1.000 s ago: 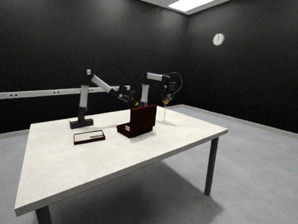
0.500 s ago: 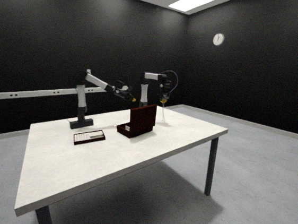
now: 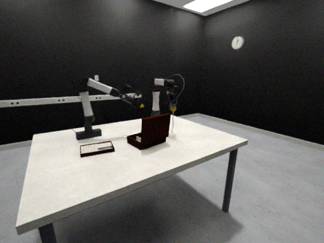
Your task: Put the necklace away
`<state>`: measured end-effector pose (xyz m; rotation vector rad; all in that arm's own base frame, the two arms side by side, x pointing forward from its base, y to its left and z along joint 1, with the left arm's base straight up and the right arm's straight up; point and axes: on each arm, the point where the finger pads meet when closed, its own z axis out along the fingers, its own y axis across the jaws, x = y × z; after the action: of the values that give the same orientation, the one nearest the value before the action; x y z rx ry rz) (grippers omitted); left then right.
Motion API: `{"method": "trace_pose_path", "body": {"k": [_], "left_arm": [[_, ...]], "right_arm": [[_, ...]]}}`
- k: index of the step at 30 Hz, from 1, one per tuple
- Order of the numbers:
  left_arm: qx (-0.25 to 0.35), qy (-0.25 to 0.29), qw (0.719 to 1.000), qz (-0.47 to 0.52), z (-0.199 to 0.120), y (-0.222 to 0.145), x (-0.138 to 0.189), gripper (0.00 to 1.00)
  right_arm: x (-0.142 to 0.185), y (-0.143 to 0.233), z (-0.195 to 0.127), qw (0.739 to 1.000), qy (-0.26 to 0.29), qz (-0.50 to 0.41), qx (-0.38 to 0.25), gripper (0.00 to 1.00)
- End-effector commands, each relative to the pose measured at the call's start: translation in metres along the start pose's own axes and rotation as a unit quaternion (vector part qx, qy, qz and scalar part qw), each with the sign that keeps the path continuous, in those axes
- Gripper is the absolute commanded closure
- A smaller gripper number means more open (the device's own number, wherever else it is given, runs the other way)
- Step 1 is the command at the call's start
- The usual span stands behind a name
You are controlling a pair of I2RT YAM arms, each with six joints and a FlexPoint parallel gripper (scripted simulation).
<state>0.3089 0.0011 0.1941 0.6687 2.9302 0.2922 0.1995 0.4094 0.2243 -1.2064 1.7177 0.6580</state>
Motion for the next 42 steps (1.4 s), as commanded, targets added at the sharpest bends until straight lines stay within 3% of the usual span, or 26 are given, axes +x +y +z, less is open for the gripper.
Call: {"method": "trace_pose_path", "body": {"k": [1,18,33,42], "left_arm": [[-0.046,-0.044,0.998,0.013,-0.021,-0.001,-0.026,1.0],[-0.135,-0.106,0.971,0.167,-0.058,-0.073,-0.1,1.0],[-0.203,-0.157,0.925,0.28,-0.091,-0.133,-0.159,1.0],[-0.235,-0.181,0.894,0.334,-0.107,-0.165,-0.189,1.0]], "right_arm": [[0.004,-0.005,-0.017,1.0,0.012,-0.008,-0.001,0.0],[0.009,-0.022,-0.064,0.999,0.037,-0.015,0.027,0.0],[-0.03,-0.04,-0.124,0.998,-0.024,0.021,0.051,0.0],[-0.03,-0.064,-0.163,0.993,-0.045,0.049,0.1,0.0]]}}
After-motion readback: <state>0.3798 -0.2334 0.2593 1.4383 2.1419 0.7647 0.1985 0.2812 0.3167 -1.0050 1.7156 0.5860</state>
